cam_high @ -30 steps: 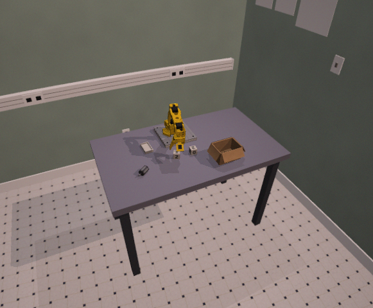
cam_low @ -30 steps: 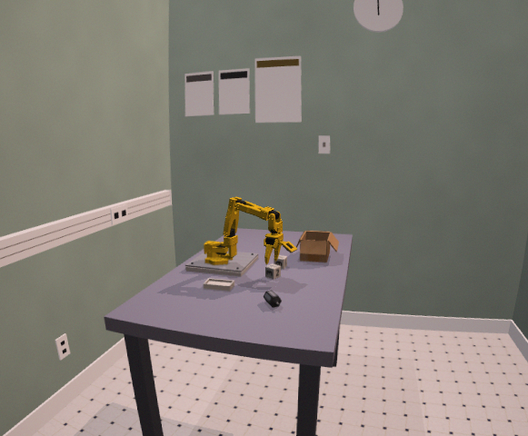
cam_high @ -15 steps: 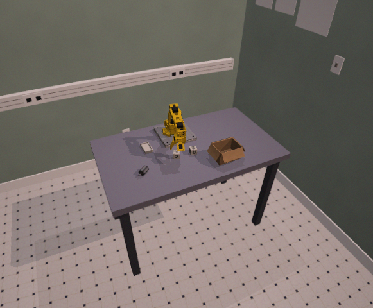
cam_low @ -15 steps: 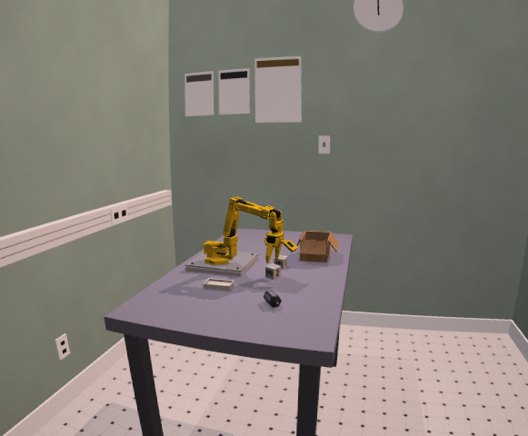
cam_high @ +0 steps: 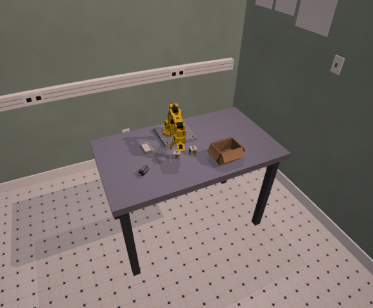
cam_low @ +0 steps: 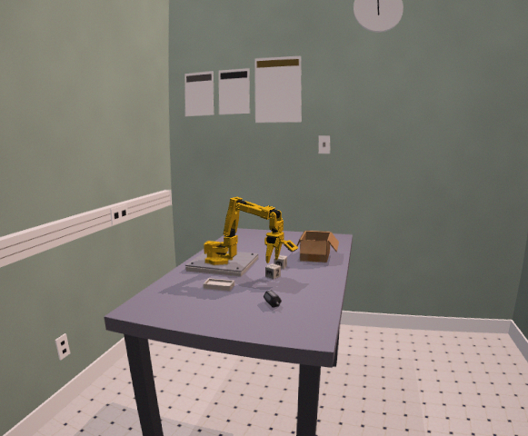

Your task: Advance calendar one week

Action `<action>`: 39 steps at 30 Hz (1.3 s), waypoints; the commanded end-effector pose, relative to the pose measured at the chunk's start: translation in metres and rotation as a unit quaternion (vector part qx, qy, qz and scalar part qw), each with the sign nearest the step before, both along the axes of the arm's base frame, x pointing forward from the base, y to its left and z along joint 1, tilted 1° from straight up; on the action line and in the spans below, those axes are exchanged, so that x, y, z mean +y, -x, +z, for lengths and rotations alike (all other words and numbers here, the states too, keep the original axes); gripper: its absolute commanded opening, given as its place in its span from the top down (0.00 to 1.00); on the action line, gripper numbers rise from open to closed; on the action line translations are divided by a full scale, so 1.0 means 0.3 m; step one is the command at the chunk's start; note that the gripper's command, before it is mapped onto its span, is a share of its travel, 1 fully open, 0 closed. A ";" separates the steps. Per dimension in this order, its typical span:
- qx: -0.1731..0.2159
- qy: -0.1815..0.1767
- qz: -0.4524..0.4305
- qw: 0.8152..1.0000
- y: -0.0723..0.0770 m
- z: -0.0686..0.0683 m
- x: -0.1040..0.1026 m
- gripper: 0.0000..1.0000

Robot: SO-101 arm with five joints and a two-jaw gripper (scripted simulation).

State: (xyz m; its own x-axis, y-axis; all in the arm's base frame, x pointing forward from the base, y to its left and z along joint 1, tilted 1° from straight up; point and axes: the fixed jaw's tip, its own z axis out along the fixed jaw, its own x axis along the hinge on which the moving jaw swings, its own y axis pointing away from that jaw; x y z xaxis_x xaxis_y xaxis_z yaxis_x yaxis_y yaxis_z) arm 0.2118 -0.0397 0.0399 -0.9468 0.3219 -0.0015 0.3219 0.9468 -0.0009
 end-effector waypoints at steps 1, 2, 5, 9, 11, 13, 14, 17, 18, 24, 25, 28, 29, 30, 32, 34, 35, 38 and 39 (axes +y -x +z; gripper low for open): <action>0.006 -0.002 0.009 1.000 0.000 -0.013 0.006 0.65; 0.006 -0.002 0.009 1.000 0.000 -0.015 0.006 0.65; 0.006 -0.002 0.009 1.000 -0.001 -0.025 0.006 0.65; 0.006 -0.002 0.009 1.000 -0.002 -0.033 0.006 0.65; 0.006 -0.002 0.009 1.000 -0.002 -0.043 0.006 0.65; 0.006 -0.002 0.009 1.000 -0.003 -0.053 0.006 0.65; 0.006 -0.002 0.009 1.000 -0.003 -0.059 0.006 0.65; 0.006 -0.002 0.009 1.000 -0.003 -0.075 0.006 0.65; 0.006 -0.002 0.009 1.000 -0.003 -0.081 0.006 0.65; 0.006 -0.002 0.009 1.000 -0.002 -0.111 0.007 0.65; 0.006 -0.002 0.009 1.000 -0.002 -0.111 0.007 0.65; 0.006 -0.002 0.009 1.000 -0.001 -0.119 0.007 0.65; 0.006 -0.002 0.009 1.000 -0.001 -0.123 0.007 0.65; 0.006 -0.002 0.009 1.000 0.000 -0.126 0.007 0.65; 0.006 -0.002 0.009 1.000 0.000 -0.131 0.007 0.65; 0.006 -0.002 0.009 1.000 0.001 -0.135 0.007 0.65; 0.006 -0.002 0.009 1.000 0.001 -0.136 0.008 0.65; 0.006 -0.002 0.009 1.000 0.001 -0.138 0.008 0.65; 0.006 -0.002 0.009 1.000 0.001 -0.139 0.008 0.65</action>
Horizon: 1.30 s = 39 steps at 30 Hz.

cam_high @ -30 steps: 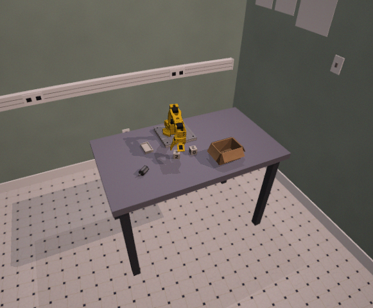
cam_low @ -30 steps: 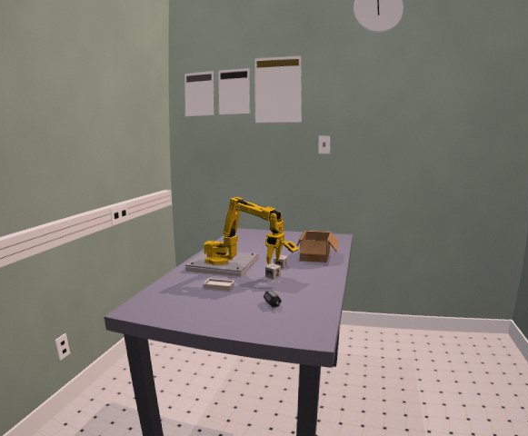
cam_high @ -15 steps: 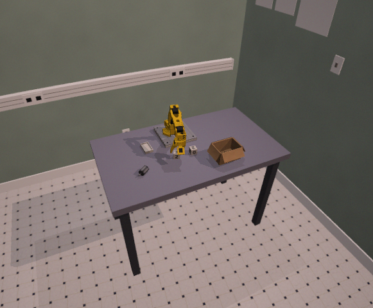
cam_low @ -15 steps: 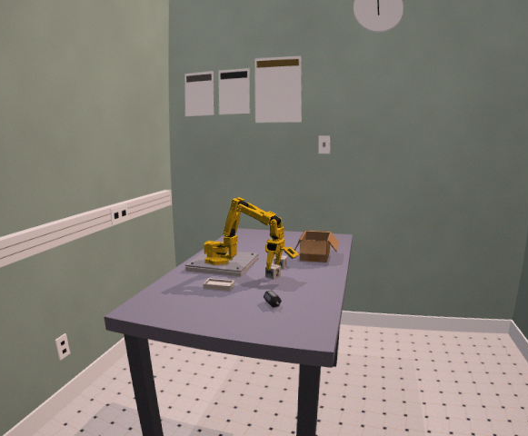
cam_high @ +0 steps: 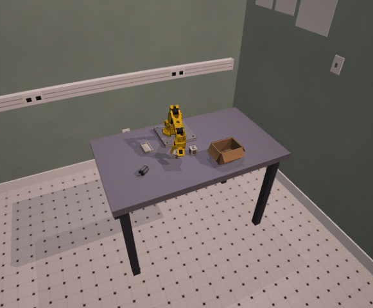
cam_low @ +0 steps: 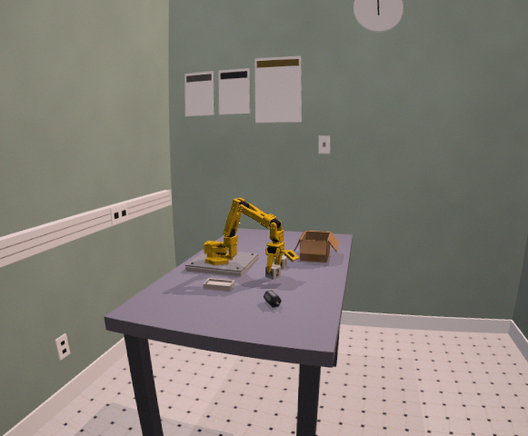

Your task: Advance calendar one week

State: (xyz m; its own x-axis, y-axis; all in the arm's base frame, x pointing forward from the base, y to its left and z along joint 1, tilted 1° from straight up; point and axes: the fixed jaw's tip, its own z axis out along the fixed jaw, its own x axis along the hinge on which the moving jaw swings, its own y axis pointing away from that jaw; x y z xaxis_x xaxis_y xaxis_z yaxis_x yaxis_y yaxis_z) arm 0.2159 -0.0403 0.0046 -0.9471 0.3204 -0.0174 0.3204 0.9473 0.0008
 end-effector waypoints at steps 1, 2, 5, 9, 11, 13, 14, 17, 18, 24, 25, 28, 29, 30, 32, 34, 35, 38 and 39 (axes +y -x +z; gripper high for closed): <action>0.014 -0.004 0.008 1.000 0.015 -0.021 0.010 0.65; 0.014 -0.004 0.008 1.000 0.015 -0.021 0.010 0.65; 0.014 -0.004 0.008 1.000 0.015 -0.021 0.010 0.65; 0.014 -0.004 0.008 1.000 0.015 -0.021 0.009 0.65; 0.014 -0.004 0.008 1.000 0.015 -0.021 0.009 0.65; 0.014 -0.004 0.008 1.000 0.015 -0.021 0.008 0.66; 0.014 -0.004 0.008 1.000 0.015 -0.021 0.008 0.66; 0.014 -0.004 0.008 1.000 0.016 -0.021 0.007 0.66; 0.014 -0.004 0.008 1.000 0.016 -0.021 0.006 0.67; 0.014 -0.004 0.008 1.000 0.017 -0.021 0.004 0.68; 0.014 -0.004 0.008 1.000 0.017 -0.021 0.003 0.68; 0.014 -0.004 0.008 1.000 0.018 -0.021 0.000 0.69; 0.014 -0.004 0.008 1.000 0.018 -0.021 0.000 0.69; 0.014 -0.004 0.008 1.000 0.018 -0.021 -0.001 0.70; 0.014 -0.004 0.008 1.000 0.019 -0.021 -0.003 0.70; 0.014 -0.004 0.008 1.000 0.019 -0.021 -0.004 0.71; 0.014 -0.004 0.008 1.000 0.019 -0.021 -0.005 0.71; 0.014 -0.004 0.008 1.000 0.020 -0.021 -0.005 0.72; 0.014 -0.004 0.008 1.000 0.020 -0.021 -0.006 0.72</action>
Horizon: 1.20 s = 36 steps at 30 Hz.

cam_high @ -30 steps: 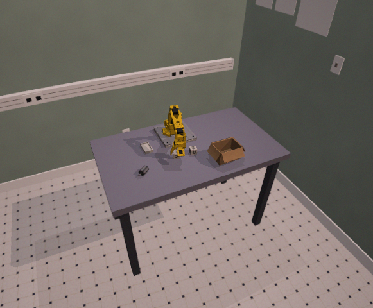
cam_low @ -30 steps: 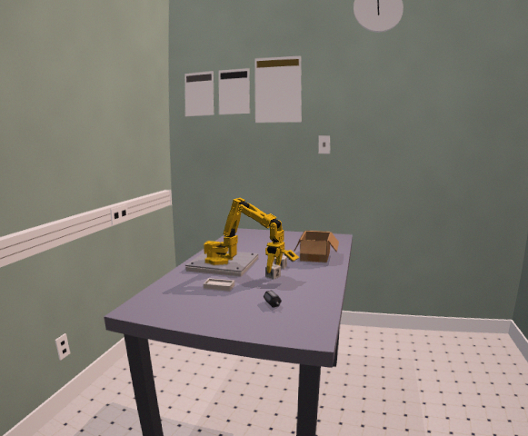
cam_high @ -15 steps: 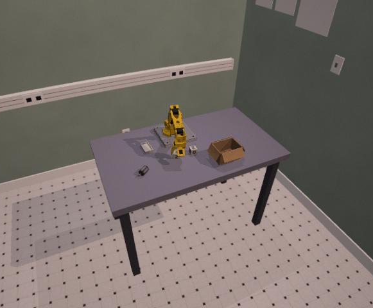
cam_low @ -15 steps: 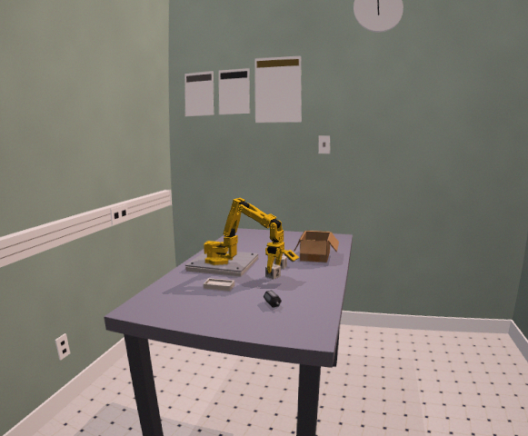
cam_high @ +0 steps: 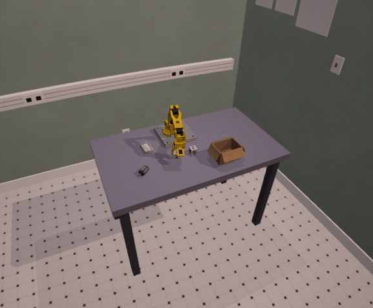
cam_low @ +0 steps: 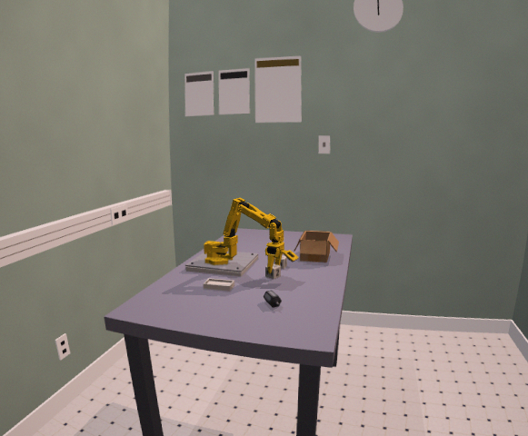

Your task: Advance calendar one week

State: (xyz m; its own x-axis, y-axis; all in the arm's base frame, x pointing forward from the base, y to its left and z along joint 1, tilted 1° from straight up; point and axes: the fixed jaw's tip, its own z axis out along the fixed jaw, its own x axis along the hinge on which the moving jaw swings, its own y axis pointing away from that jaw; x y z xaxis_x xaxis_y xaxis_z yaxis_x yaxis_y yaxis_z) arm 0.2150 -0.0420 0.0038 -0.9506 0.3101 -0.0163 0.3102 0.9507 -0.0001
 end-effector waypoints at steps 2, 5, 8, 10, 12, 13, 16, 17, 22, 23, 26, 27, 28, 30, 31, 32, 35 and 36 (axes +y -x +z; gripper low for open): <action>0.014 -0.004 0.003 1.000 0.017 -0.019 -0.001 0.72; 0.014 -0.004 0.003 1.000 0.018 -0.019 -0.002 0.73; 0.014 -0.004 0.003 1.000 0.018 -0.019 -0.003 0.73; 0.014 -0.004 0.003 1.000 0.018 -0.019 -0.003 0.73; 0.014 -0.004 0.003 1.000 0.018 -0.019 -0.004 0.73; 0.014 -0.004 0.003 1.000 0.018 -0.019 -0.004 0.73; 0.014 -0.004 0.003 1.000 0.018 -0.019 -0.004 0.73; 0.014 -0.004 0.003 1.000 0.018 -0.019 -0.004 0.73; 0.014 -0.004 0.003 1.000 0.018 -0.019 -0.004 0.75; 0.014 -0.004 0.003 1.000 0.018 -0.019 -0.004 0.76; 0.014 -0.004 0.003 1.000 0.018 -0.019 -0.004 0.79; 0.014 -0.004 0.003 1.000 0.018 -0.019 -0.004 0.80; 0.014 -0.004 0.003 1.000 0.018 -0.019 -0.004 0.82; 0.014 -0.004 0.003 1.000 0.018 -0.019 -0.004 0.85; 0.014 -0.004 0.003 1.000 0.018 -0.019 -0.004 0.87; 0.014 -0.004 0.003 1.000 0.018 -0.019 -0.004 0.87; 0.014 -0.004 0.003 1.000 0.018 -0.019 -0.004 0.90; 0.014 -0.004 0.003 1.000 0.018 -0.019 -0.004 0.92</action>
